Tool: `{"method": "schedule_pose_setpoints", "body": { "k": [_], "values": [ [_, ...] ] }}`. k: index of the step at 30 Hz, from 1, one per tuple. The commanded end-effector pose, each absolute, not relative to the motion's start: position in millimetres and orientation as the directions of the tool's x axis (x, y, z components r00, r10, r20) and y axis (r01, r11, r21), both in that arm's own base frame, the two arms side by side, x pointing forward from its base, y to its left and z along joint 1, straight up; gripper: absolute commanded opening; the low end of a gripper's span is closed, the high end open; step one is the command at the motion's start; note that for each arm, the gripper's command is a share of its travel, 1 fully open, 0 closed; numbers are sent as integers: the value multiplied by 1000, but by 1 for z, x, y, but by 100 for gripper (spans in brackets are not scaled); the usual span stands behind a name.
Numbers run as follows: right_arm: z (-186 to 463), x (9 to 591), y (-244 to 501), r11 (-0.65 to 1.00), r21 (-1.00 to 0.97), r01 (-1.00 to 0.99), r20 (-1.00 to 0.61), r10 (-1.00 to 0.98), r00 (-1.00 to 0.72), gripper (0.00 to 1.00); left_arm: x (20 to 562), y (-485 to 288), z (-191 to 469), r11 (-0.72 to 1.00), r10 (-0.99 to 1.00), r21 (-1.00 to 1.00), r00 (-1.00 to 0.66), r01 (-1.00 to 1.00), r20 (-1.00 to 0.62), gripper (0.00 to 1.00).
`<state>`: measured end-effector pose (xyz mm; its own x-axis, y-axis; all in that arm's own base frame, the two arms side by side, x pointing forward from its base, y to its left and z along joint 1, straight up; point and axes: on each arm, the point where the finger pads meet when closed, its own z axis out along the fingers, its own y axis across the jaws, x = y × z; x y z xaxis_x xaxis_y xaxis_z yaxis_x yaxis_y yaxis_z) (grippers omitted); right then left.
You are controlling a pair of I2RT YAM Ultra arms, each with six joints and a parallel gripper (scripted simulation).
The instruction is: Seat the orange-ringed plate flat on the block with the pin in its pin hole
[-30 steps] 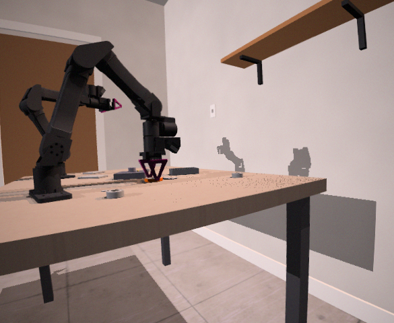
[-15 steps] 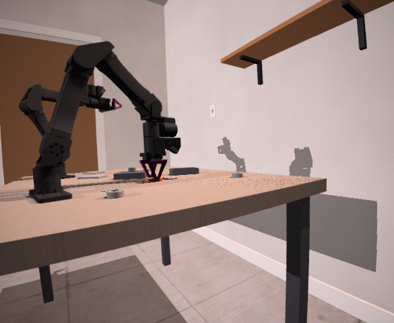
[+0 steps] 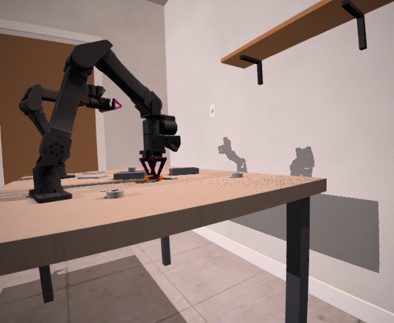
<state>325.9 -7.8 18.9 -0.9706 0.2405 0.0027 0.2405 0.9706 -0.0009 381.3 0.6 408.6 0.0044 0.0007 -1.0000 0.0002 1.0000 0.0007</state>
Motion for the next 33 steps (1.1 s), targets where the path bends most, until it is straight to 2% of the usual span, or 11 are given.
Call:
{"method": "schedule_pose_setpoints", "body": {
  "k": [1, 33],
  "values": [
    [48, 341, -9, 972, 5, 235, -71, 234, -970, 0, 377, 2, 425, 1000, -5, -5, 49, -1, -999, 100],
    [96, 341, -9, 973, 9, 230, -88, 230, -969, 0, 377, 2, 425, 1000, -5, -5, 49, -1, -999, 100]
  ]
}}
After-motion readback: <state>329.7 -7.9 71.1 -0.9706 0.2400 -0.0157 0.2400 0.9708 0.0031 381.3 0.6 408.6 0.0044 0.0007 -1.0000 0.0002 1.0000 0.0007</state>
